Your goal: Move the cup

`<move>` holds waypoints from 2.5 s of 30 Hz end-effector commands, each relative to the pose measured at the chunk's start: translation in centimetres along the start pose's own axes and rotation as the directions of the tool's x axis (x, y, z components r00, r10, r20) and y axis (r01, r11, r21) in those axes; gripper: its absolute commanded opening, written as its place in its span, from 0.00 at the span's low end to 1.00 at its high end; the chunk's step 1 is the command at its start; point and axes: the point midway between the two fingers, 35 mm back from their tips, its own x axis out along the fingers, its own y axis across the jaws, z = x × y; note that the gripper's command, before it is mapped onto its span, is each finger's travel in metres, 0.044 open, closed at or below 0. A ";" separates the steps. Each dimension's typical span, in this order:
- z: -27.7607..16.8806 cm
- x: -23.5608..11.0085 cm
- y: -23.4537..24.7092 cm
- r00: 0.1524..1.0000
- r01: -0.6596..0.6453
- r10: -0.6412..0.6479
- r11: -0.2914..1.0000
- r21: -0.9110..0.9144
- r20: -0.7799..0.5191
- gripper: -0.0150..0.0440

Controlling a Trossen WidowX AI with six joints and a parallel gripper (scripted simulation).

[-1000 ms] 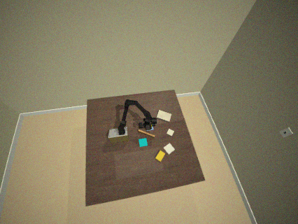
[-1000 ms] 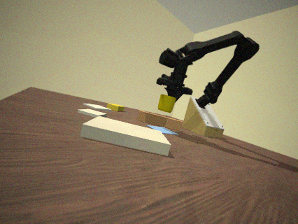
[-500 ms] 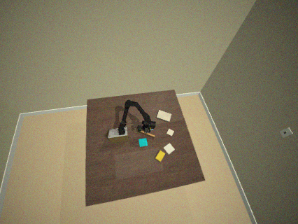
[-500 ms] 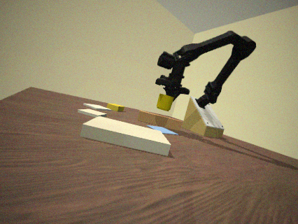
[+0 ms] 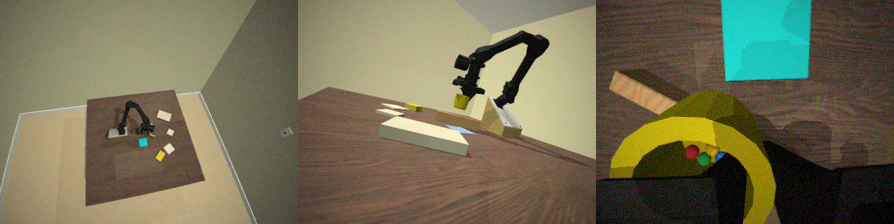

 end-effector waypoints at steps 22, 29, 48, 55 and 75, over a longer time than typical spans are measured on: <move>5.3 0.1 -3.5 1.000 0.007 -0.007 1.000 0.003 0.003 0.25; 6.7 0.2 -4.5 1.000 0.008 -0.008 1.000 0.003 0.004 0.25; 7.8 1.7 -5.4 1.000 0.008 -0.008 1.000 0.003 0.004 0.25; 7.9 2.8 -5.4 1.000 0.008 -0.008 1.000 0.003 0.003 0.25; 7.9 5.7 -5.5 1.000 0.007 -0.007 1.000 0.003 0.002 0.25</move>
